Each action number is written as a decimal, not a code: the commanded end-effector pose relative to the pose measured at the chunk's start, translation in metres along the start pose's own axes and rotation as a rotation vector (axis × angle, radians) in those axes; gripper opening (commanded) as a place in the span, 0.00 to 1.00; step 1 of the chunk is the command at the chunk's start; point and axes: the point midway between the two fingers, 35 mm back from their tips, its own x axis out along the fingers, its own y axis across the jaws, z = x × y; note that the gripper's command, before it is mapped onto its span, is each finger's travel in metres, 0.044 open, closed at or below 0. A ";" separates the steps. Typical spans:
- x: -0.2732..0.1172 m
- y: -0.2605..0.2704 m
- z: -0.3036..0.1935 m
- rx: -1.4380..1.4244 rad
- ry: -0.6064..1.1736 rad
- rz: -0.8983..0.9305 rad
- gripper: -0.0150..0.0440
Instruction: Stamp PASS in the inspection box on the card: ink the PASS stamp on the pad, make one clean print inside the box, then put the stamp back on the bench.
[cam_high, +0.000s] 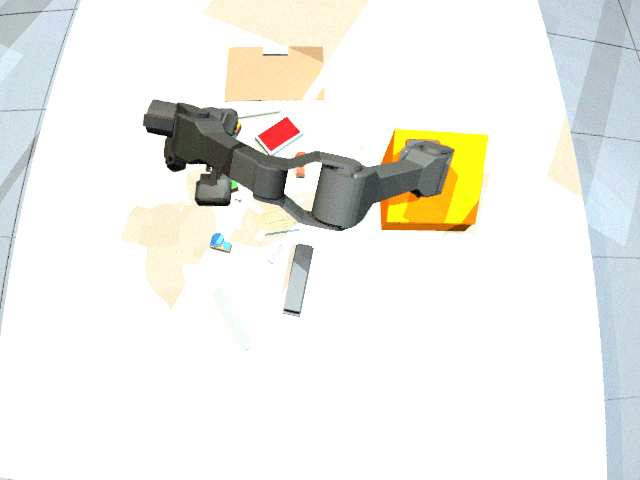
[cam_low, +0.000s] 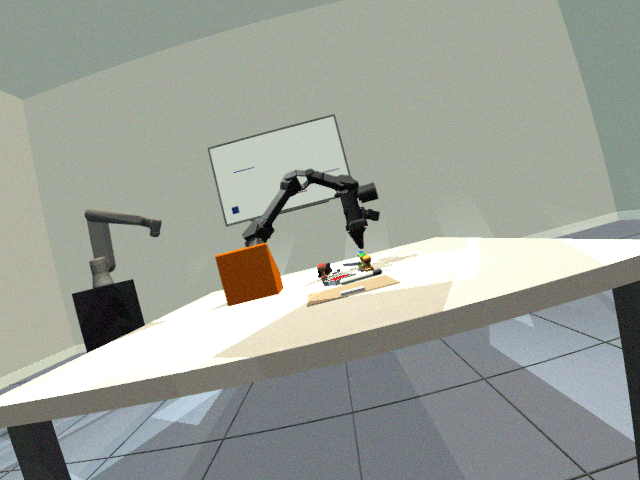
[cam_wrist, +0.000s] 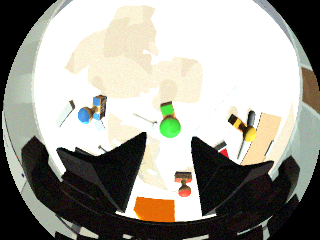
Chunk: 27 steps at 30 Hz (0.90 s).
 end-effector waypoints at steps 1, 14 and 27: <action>0.007 -0.002 -0.001 0.010 0.004 0.001 0.62; 0.028 -0.002 -0.001 0.011 0.004 0.001 0.62; 0.049 -0.001 -0.002 0.011 0.004 0.003 0.62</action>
